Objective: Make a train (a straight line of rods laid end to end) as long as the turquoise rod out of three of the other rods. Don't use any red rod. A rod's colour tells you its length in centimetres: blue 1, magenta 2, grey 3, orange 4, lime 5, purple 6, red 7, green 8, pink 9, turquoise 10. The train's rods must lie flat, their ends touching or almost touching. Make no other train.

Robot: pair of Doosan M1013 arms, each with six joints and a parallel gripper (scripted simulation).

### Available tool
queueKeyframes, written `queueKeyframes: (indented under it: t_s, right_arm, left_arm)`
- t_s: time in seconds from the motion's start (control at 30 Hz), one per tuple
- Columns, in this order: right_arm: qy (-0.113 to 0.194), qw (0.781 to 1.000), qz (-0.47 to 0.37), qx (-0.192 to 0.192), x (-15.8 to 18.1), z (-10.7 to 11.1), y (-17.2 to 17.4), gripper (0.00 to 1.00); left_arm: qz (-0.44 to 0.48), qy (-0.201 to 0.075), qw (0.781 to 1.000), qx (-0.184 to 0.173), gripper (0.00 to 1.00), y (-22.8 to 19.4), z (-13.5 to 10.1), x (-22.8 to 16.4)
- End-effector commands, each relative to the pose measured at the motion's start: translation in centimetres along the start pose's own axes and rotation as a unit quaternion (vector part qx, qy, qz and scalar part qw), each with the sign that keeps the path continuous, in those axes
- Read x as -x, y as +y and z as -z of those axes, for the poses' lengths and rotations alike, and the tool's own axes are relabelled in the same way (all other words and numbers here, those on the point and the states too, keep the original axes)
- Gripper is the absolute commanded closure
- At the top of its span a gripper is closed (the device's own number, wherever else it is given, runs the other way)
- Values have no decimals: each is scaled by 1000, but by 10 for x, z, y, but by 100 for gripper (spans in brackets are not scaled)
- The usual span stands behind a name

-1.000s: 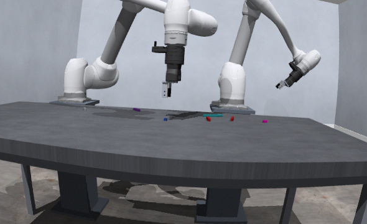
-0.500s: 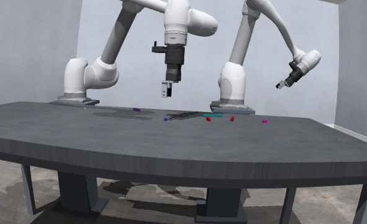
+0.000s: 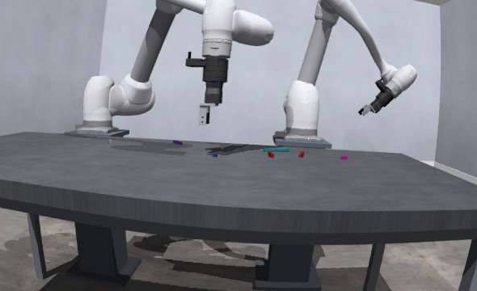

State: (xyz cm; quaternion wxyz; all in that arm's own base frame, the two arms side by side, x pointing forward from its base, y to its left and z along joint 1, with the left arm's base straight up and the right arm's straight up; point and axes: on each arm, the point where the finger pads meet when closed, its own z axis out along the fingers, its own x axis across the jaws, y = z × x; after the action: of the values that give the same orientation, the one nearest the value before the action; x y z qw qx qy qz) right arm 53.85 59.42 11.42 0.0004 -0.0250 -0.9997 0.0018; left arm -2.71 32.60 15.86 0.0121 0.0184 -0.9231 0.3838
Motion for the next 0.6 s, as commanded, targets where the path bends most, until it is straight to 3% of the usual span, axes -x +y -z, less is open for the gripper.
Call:
queueKeyframes:
  t_s: [0.0,0.1,0.17,0.57]
  right_arm:
    - [-2,996,83,4,6,6,-37,0]
    - [-1,989,147,5,6,8,-64,0]
    - [-1,989,147,5,6,8,-64,0]
    - [-3,909,416,4,-9,10,-174,0]
  left_arm:
    - [1,0,1000,1,0,-2,-2,-3]
    - [1,0,1000,1,0,-2,-2,-3]
    - [1,0,1000,1,0,-2,-2,-3]
    - [1,0,1000,1,0,-2,-2,-3]
